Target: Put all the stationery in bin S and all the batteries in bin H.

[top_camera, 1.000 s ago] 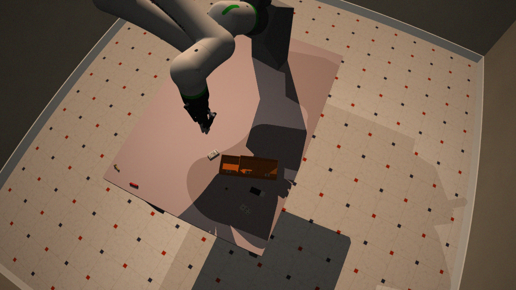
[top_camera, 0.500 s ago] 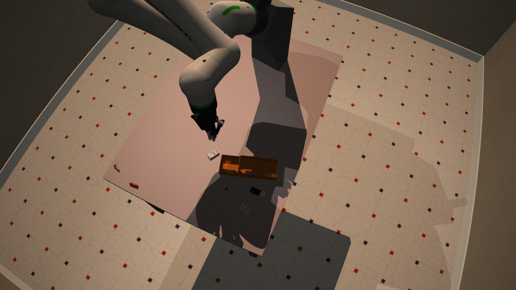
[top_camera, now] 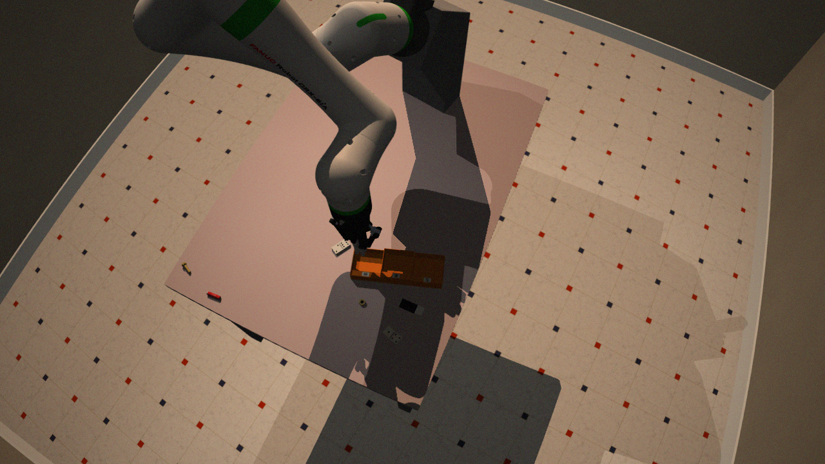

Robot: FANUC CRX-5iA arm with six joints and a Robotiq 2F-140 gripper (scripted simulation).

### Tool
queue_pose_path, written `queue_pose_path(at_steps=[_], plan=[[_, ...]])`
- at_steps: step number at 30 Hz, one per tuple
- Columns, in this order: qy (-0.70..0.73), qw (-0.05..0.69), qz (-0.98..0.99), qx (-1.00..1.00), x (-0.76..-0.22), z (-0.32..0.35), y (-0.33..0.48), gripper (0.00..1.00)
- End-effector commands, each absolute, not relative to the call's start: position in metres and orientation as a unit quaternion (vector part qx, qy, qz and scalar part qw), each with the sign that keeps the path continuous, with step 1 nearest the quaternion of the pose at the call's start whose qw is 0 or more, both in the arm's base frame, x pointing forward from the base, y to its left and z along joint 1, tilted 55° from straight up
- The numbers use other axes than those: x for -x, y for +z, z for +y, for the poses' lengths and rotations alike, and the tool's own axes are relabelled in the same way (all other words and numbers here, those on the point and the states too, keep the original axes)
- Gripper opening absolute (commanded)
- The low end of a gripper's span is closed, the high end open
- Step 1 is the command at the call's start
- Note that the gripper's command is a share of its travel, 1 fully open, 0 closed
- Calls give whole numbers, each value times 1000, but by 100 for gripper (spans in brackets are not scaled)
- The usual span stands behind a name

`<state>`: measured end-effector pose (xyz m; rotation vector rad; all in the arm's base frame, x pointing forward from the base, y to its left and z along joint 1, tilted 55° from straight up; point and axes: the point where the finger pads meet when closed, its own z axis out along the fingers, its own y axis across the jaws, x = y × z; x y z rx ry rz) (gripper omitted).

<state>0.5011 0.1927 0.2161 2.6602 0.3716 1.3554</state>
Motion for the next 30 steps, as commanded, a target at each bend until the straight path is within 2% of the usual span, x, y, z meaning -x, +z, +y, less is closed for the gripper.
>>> queue_pose_path(at_steps=[1, 30], plan=[[455, 67, 122, -880, -514, 199, 214, 15], [455, 67, 122, -880, -562, 199, 181, 15]])
